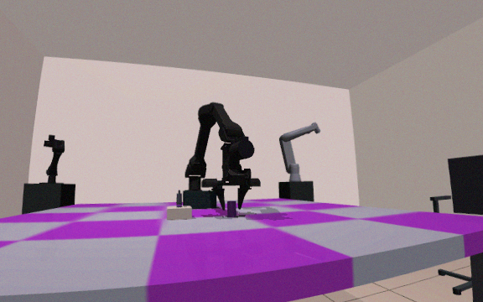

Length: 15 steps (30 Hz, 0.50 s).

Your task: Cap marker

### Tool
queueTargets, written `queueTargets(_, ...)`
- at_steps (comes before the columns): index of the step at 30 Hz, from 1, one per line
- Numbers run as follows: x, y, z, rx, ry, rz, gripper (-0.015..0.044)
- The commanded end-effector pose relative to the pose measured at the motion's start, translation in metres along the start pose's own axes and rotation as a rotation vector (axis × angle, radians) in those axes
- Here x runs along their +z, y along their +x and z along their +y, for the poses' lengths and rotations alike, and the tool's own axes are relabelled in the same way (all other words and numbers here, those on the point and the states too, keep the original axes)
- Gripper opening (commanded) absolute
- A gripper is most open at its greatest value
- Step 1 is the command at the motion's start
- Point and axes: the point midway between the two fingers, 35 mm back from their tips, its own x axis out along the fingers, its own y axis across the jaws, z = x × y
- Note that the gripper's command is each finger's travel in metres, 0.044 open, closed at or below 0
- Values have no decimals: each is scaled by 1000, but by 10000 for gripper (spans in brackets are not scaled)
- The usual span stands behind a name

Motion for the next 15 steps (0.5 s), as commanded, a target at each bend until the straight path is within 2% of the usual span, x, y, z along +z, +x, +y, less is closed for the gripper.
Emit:
queueTargets(1, -2, 9, 1, 4, 3, 8, 246)
queueTargets(4, -2, 10, 1, 4, 3, 8, 246)
queueTargets(8, -2, 10, 1, 4, 3, 8, 141)
queueTargets(15, -2, 10, 0, 4, 3, 8, 94)
